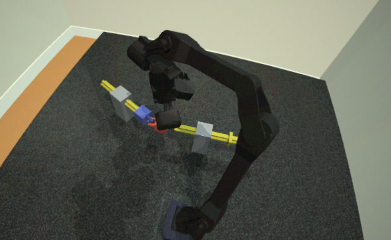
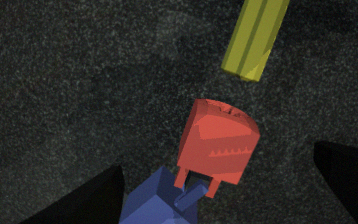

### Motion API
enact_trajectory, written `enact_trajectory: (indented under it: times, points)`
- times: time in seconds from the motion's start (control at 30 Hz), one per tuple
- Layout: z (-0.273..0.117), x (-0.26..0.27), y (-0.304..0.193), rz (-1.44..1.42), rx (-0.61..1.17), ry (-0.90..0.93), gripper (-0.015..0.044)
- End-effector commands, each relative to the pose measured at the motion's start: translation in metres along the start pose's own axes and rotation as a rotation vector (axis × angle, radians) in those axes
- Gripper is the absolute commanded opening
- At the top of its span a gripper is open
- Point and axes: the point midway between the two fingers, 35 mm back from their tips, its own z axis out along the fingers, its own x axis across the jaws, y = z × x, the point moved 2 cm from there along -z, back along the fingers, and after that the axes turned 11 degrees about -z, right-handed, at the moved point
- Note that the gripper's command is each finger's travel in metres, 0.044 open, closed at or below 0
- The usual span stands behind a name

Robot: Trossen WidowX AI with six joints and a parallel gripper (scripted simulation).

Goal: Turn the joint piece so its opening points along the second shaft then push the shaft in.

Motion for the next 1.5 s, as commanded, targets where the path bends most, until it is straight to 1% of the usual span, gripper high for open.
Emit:
enact_trajectory:
  times: [0.0, 0.33, 0.67, 1.47]
  points:
    - [-0.023, -0.001, 0.001, -0.143, 0.018, 0.037, 0.0440]
    - [-0.067, -0.009, 0.003, -0.448, 0.028, 0.114, 0.0440]
    - [-0.068, -0.009, 0.003, -0.435, 0.025, 0.116, 0.0440]
    - [-0.021, -0.048, 0.073, 0.251, 0.409, 0.135, 0.0440]
